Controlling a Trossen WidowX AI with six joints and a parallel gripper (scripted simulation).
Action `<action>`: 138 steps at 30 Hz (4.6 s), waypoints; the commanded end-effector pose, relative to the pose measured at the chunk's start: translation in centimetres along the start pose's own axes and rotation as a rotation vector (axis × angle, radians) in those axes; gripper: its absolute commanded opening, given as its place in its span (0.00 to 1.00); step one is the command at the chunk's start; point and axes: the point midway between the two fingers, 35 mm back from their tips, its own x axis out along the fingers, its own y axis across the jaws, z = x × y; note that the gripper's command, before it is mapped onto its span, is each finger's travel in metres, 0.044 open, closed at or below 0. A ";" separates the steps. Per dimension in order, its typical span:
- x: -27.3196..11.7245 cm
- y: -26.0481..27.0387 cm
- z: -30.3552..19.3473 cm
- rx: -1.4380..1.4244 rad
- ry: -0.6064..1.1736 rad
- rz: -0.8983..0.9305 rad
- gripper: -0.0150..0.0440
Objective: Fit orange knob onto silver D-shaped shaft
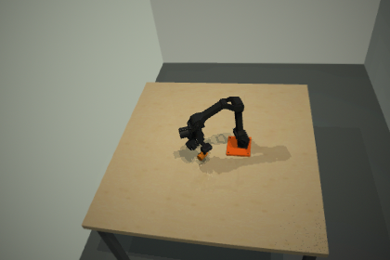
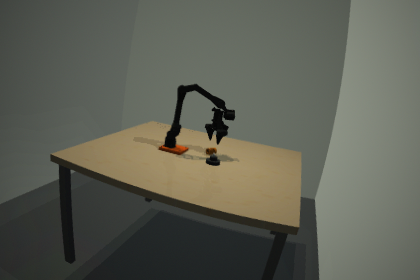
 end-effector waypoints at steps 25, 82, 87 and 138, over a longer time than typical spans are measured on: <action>3.9 0.0 0.3 -0.211 -0.001 -0.001 1.00; 6.3 -0.2 -0.5 -0.207 -0.140 0.016 0.56; 6.0 -0.3 -0.9 -0.206 -0.225 0.025 0.56; 5.6 -1.6 -6.5 -0.187 -1.095 0.128 0.56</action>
